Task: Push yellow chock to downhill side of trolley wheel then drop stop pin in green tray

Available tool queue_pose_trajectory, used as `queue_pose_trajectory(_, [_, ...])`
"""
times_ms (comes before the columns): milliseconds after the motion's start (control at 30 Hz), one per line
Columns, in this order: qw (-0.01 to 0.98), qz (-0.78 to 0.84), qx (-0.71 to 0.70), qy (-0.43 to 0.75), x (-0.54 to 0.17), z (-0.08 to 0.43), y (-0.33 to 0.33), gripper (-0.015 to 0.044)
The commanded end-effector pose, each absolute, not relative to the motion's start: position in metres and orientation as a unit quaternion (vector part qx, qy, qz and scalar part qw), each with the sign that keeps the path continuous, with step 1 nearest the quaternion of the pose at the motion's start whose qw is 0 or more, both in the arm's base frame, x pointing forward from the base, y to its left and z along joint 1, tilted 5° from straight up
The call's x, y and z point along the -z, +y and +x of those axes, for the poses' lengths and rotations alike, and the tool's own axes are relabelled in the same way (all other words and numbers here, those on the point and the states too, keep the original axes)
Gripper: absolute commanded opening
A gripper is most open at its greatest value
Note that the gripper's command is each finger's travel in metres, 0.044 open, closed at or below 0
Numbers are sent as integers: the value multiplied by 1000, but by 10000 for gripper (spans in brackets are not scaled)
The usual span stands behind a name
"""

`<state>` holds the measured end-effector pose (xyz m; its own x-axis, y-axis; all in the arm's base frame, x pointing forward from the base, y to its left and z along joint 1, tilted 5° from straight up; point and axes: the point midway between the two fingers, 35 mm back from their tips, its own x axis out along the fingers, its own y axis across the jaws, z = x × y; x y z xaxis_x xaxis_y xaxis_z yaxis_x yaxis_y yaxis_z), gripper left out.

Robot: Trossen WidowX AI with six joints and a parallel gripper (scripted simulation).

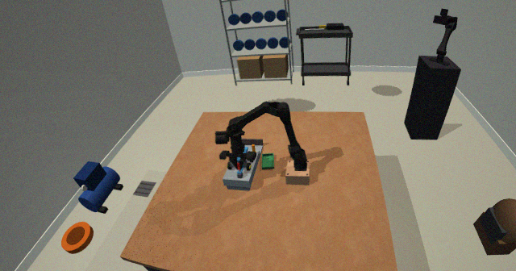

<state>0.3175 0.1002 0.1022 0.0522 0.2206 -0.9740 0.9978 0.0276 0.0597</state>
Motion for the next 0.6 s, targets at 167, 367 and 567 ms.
queue_pose_trajectory(167, [463, 559, 419, 546, -108, 317, 100, 0])
queue_pose_trajectory(367, [462, 559, 420, 546, -113, 316, 99, 0])
queue_pose_trajectory(567, [462, 559, 420, 546, -118, 315, 98, 0])
